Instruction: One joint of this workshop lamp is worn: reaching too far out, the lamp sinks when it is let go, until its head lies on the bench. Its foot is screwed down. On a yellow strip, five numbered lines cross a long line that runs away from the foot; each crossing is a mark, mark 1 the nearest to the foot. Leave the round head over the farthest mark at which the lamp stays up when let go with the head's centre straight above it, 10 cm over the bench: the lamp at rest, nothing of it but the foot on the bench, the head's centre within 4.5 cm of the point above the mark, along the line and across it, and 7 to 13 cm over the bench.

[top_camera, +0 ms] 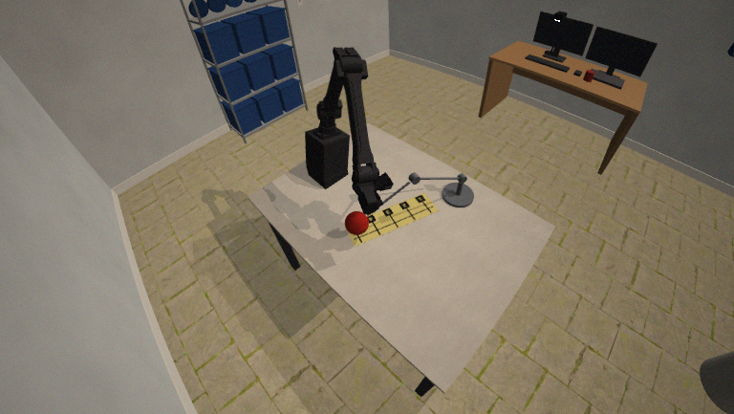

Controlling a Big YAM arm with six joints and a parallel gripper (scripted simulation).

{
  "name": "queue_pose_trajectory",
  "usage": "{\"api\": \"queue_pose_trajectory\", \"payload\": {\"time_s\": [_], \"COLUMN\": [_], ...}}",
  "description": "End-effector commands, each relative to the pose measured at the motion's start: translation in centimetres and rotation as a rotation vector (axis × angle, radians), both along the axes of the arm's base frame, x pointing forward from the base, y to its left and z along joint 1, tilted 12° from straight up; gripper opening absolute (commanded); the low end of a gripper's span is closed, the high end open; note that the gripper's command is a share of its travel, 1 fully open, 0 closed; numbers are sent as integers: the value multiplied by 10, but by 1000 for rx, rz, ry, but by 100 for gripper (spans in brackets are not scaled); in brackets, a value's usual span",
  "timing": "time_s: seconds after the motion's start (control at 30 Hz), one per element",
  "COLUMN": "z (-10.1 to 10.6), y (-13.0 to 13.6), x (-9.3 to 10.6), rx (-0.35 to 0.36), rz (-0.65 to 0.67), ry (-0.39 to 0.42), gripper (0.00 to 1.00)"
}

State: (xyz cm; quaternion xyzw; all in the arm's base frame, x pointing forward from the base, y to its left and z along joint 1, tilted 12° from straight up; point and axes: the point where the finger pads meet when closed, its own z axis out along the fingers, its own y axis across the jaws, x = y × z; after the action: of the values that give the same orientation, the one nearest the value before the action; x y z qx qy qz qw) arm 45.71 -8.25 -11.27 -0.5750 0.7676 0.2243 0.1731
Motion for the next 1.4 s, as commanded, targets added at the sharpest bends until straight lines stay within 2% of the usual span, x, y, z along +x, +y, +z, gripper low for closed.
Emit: {"api": "queue_pose_trajectory", "payload": {"time_s": [0.0, 0.83, 1.37], "z": [16, 1, -8], "y": [-40, -31, -23], "x": [27, 20, 7], "rx": [-36, -36, -36], "rz": [-53, -53, -53], "ry": [-74, -74, -74], "gripper": [0, 0, 0]}}
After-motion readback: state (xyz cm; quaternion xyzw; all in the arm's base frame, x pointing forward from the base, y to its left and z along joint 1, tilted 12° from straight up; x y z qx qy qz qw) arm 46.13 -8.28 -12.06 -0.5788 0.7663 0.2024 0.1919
